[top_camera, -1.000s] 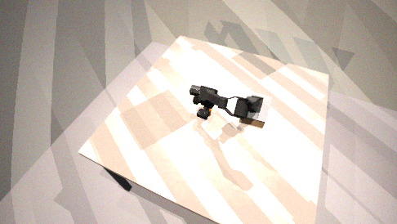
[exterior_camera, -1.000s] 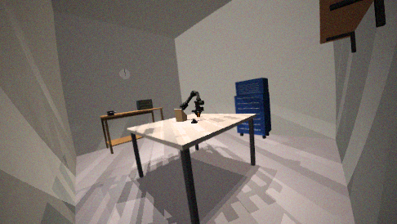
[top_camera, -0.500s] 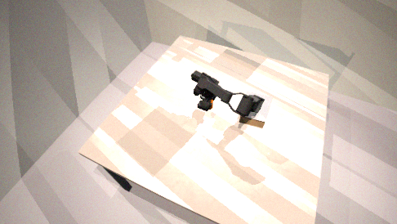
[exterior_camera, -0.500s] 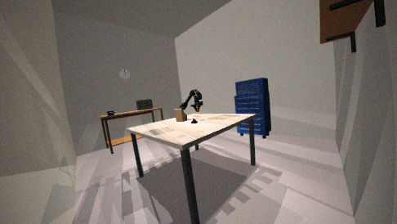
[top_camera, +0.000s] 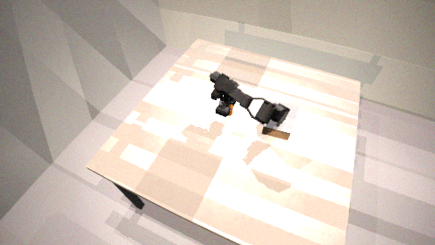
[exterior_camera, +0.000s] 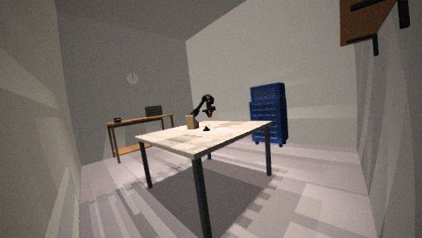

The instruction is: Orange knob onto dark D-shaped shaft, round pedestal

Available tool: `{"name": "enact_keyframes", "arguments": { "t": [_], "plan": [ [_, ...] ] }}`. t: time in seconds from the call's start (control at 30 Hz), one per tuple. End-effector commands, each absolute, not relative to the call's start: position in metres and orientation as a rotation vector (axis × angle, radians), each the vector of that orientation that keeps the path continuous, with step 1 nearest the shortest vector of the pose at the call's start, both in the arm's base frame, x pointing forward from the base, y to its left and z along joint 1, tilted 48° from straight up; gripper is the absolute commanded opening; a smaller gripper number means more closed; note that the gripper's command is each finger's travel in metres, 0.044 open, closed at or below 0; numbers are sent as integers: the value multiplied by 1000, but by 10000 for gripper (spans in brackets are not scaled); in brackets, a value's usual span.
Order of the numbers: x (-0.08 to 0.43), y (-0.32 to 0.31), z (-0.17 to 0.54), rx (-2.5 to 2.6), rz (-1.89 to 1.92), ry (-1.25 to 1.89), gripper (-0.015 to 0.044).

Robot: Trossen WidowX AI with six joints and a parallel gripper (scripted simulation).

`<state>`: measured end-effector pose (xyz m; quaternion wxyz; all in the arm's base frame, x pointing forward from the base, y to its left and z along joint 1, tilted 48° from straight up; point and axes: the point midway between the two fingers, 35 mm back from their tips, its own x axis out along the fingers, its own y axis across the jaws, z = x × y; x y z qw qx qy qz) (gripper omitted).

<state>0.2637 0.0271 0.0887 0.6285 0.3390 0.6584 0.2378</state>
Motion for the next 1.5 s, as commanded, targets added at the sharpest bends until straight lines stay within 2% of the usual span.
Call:
{"name": "enact_keyframes", "arguments": {
  "t": [0.0,1.47],
  "plan": [
    [272,21,83,769,543,1500,0],
    [326,-34,-25,763,541,1498,0]
  ]
}}
